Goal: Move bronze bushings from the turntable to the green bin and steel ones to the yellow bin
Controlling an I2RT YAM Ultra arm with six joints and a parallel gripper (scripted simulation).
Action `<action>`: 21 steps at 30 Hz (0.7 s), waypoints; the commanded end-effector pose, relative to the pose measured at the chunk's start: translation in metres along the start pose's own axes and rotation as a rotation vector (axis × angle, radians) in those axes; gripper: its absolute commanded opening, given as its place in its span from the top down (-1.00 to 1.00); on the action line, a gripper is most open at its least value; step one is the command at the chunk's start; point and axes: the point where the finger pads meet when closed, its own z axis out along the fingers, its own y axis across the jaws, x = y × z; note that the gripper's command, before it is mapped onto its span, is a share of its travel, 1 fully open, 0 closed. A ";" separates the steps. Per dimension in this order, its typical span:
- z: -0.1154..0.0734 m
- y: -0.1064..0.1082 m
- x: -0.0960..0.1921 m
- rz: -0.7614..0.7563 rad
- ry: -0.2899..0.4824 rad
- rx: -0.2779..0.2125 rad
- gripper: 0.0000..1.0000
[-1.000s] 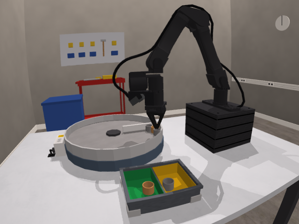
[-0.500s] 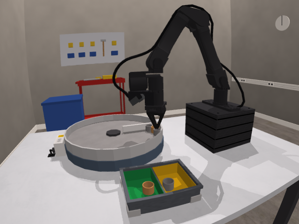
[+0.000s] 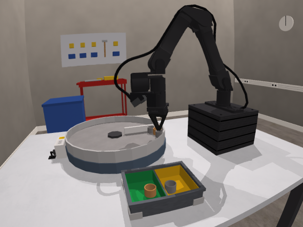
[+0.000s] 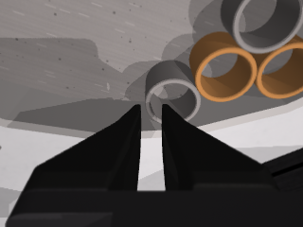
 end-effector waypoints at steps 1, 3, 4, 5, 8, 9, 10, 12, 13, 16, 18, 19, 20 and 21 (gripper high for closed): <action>-0.015 0.010 -0.012 0.001 -0.046 -0.032 0.76; -0.015 0.010 -0.012 0.001 -0.046 -0.032 0.76; -0.015 0.010 -0.012 0.001 -0.045 -0.032 0.76; -0.015 0.010 -0.012 0.001 -0.044 -0.031 0.76; -0.015 0.009 -0.012 0.001 -0.041 -0.029 0.76; -0.016 0.009 -0.012 0.001 -0.042 -0.030 0.76; -0.016 0.009 -0.012 0.001 -0.040 -0.029 0.76; -0.016 0.008 -0.012 0.002 -0.040 -0.029 0.76; -0.016 0.008 -0.013 0.002 -0.040 -0.029 0.76; -0.016 0.009 -0.014 0.002 -0.046 -0.032 0.76; -0.016 0.009 -0.014 0.002 -0.046 -0.032 0.76; -0.016 0.009 -0.014 0.002 -0.046 -0.032 0.76; -0.016 0.009 -0.014 0.002 -0.046 -0.032 0.76; -0.016 0.009 -0.014 0.002 -0.046 -0.032 0.76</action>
